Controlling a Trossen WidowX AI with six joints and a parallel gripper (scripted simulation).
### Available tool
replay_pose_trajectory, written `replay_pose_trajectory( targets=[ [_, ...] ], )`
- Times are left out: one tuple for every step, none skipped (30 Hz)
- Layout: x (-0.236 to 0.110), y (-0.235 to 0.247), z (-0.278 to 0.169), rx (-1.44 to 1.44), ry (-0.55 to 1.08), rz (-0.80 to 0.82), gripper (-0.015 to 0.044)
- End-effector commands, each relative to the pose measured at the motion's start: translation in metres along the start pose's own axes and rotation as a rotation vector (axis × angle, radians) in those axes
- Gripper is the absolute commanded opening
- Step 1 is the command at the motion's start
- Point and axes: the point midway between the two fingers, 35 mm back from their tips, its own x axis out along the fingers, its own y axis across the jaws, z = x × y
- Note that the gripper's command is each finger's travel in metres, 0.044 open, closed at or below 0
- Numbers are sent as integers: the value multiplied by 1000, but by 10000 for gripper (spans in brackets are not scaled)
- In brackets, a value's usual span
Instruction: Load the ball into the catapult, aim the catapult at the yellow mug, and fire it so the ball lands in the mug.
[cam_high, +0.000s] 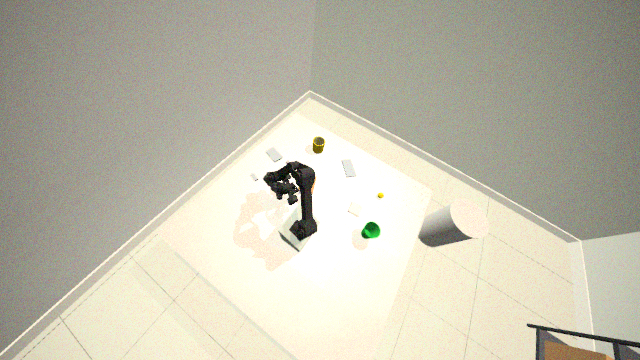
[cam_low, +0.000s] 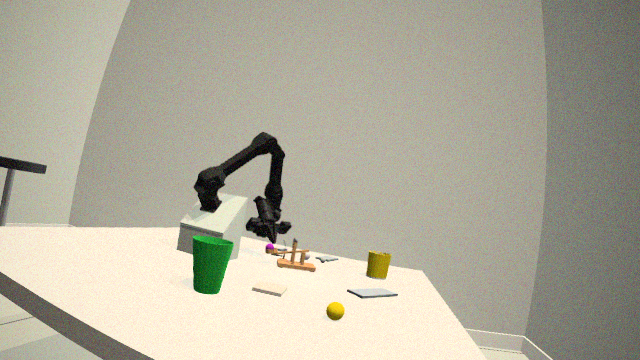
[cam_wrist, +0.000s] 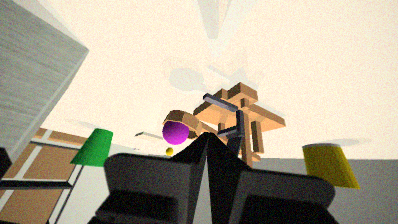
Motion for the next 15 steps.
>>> replay_pose_trajectory(
  targets=[
    [7, 2, 6, -10, 3, 4, 0],
    [8, 2, 7, -10, 3, 4, 0],
    [9, 2, 8, -10, 3, 4, 0],
    [10, 3, 9, -10, 4, 4, 0],
    [11, 3, 10, -10, 4, 5, 0],
    [13, 3, 11, -10, 4, 5, 0],
    [14, 3, 12, -10, 4, 5, 0],
    [15, 3, 14, -10, 5, 5, 0],
    [16, 3, 15, -10, 5, 6, 0],
    [17, 4, 16, -10, 5, 6, 0],
    [18, 4, 17, -10, 5, 6, 0],
    [19, 4, 18, -9, 6, 6, 0],
    [21, 4, 19, -9, 6, 7, 0],
    [22, 5, 20, -9, 6, 7, 0],
    [23, 5, 22, -9, 6, 7, 0]
  ],
)
